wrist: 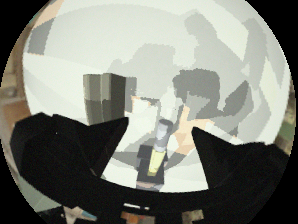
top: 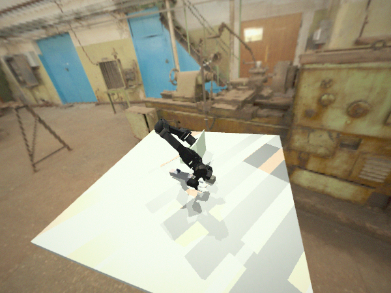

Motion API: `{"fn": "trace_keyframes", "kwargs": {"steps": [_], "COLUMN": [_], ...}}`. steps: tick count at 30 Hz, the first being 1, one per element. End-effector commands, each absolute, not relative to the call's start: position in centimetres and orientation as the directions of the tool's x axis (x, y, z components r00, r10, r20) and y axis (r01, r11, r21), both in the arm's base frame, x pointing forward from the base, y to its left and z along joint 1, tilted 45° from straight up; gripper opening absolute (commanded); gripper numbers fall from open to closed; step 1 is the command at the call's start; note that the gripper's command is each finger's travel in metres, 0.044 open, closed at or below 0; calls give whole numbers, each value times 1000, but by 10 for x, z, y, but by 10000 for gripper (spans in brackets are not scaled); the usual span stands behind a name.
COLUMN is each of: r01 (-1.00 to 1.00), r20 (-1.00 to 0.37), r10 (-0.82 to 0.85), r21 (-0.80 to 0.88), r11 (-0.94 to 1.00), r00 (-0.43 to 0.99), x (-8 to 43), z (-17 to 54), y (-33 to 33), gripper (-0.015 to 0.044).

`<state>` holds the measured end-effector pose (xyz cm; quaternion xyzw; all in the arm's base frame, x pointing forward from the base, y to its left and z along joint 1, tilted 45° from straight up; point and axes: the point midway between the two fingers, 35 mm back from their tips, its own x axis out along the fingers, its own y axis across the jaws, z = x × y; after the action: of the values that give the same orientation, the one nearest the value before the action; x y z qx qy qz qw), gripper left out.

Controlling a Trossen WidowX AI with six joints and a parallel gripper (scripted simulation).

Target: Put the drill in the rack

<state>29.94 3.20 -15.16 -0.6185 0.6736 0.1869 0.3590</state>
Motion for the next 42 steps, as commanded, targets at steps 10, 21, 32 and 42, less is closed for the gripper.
{"fn": "trace_keyframes", "kwargs": {"steps": [10,21,32,42], "r01": [-969,-969,-969,-967], "r20": [-711,-711,-711,-715], "r10": [-703,-703,-703,-699], "r21": [-189,-189,-189,-192], "r11": [162,162,162,165], "r00": [21,21,21,23], "x": [298,297,296,297], "z": [-151,-150,-150,-150], "y": [28,26,25,27], "gripper": [440,440,440,256]}}
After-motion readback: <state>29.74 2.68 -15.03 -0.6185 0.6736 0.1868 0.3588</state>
